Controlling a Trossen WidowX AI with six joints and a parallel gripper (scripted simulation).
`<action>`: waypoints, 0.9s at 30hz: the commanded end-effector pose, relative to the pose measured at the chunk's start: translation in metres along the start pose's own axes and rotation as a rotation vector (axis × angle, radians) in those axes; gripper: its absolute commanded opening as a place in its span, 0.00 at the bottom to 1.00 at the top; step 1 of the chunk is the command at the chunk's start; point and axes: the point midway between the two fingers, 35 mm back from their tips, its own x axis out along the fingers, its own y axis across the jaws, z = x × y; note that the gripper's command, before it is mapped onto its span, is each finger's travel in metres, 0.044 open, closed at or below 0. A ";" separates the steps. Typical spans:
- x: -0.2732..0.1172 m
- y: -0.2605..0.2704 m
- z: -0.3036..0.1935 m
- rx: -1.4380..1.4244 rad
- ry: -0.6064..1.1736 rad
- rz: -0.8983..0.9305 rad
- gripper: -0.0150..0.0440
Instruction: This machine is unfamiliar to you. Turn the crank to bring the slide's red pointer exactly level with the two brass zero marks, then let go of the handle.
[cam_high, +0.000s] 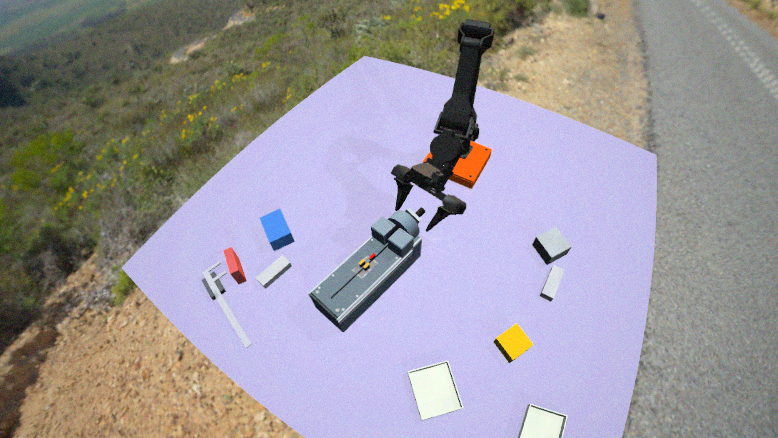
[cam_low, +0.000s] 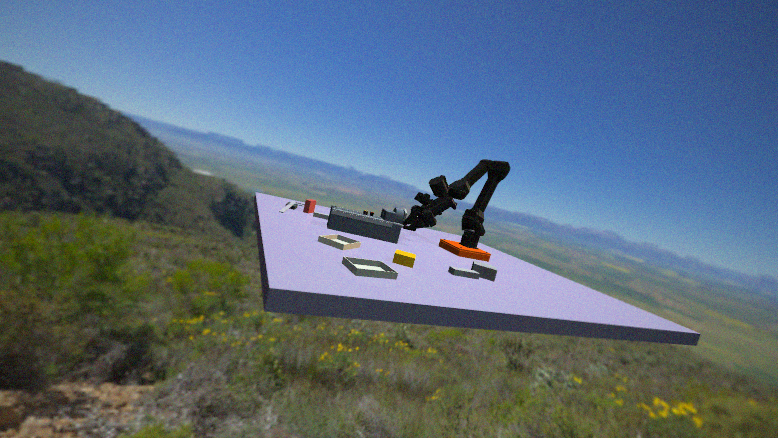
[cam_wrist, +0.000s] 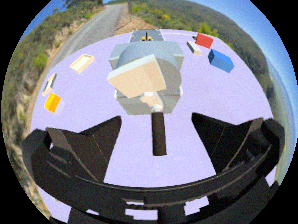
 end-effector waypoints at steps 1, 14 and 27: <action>-0.009 0.000 0.009 0.000 0.001 0.001 1.00; -0.043 0.003 0.049 0.016 0.009 0.014 1.00; -0.093 -0.001 0.094 0.002 -0.005 0.002 1.00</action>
